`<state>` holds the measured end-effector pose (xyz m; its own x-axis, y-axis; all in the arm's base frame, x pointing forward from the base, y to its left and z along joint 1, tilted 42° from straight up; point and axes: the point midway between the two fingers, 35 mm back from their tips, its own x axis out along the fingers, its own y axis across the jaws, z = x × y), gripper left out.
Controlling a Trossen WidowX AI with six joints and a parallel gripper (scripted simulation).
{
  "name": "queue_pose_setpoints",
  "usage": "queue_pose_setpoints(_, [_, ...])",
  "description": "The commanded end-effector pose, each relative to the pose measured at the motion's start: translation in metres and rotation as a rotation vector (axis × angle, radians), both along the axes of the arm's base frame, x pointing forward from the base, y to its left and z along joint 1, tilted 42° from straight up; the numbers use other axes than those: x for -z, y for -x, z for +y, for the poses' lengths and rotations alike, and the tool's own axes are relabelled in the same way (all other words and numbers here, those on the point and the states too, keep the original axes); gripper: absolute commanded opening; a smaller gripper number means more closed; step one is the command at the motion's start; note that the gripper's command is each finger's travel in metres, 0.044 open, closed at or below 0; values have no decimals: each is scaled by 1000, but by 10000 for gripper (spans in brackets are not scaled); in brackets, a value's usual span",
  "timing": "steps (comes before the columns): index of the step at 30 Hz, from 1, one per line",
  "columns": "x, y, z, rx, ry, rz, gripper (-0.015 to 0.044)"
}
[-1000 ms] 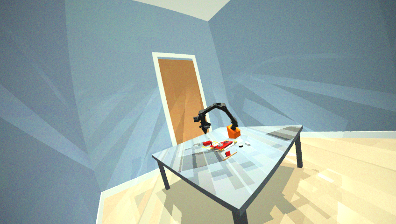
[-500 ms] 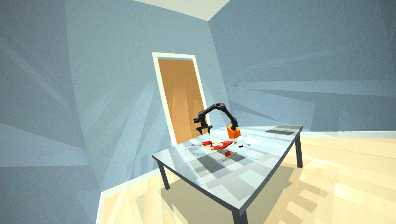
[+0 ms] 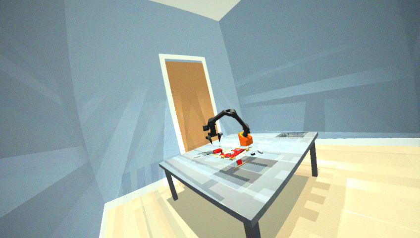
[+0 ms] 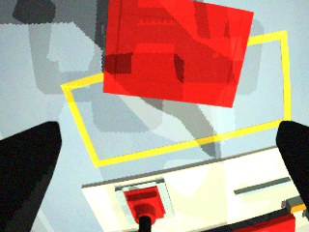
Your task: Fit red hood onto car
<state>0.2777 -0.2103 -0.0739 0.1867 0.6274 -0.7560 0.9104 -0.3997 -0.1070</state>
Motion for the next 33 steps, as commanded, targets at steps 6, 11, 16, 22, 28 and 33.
queue_pose_setpoints(6, [11,4,4,-361,82,-288,440])
queue_pose_setpoints(11, [16,5,6,-574,131,-464,440])
queue_pose_setpoints(16, [21,7,8,-787,181,-641,440])
queue_pose_setpoints(22, [27,9,10,-1042,239,-854,440])
queue_pose_setpoints(28, [29,9,10,-1104,254,-906,440])
queue_pose_setpoints(33, [30,9,11,-1104,254,-906,440])
